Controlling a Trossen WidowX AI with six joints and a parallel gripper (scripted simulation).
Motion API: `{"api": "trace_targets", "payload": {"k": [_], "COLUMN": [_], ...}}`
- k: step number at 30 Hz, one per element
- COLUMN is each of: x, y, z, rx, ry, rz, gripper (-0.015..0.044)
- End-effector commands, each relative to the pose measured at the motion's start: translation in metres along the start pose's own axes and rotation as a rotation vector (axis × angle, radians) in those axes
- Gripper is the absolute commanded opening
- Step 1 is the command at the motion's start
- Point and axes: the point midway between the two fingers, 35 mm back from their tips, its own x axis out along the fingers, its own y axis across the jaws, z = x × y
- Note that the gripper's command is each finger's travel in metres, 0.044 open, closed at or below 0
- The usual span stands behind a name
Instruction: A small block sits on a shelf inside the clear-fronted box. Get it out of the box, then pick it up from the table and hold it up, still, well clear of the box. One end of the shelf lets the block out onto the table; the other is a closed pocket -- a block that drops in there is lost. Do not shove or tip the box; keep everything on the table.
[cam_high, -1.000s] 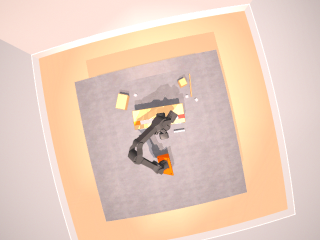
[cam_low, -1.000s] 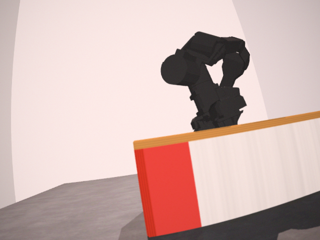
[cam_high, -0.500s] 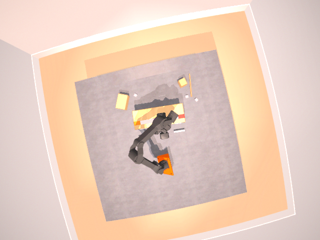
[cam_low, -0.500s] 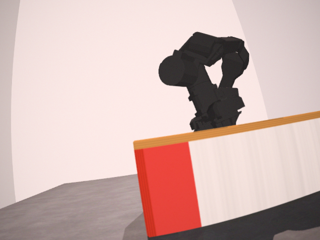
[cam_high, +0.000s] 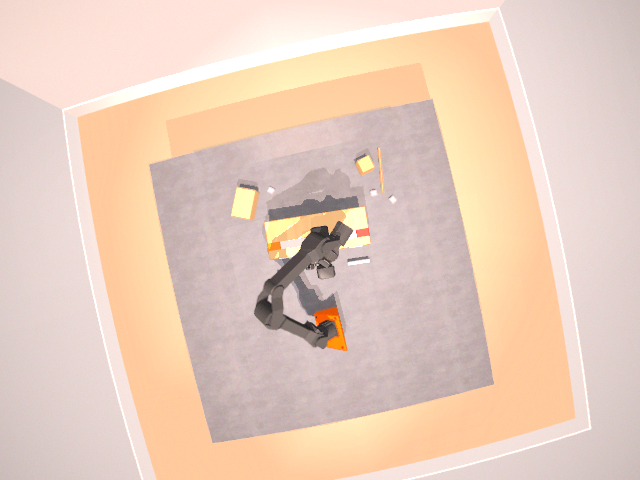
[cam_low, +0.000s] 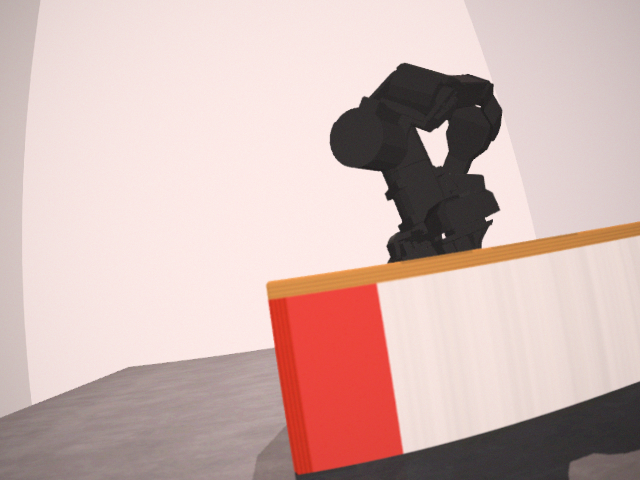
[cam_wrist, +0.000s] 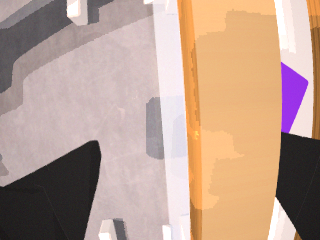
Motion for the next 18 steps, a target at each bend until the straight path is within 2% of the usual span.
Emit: {"api": "trace_targets", "payload": {"k": [1, 11, 18], "x": [0.002, 0.005, 0.002], "y": [0.0, 0.0, 0.0], "z": [0.006, 0.016, 0.005], "rx": [0.001, 0.001, 0.001], "ry": [-0.002, -0.002, -0.002], "rz": [0.002, 0.002, 0.002], "gripper": [0.04, 0.04, 0.04]}}
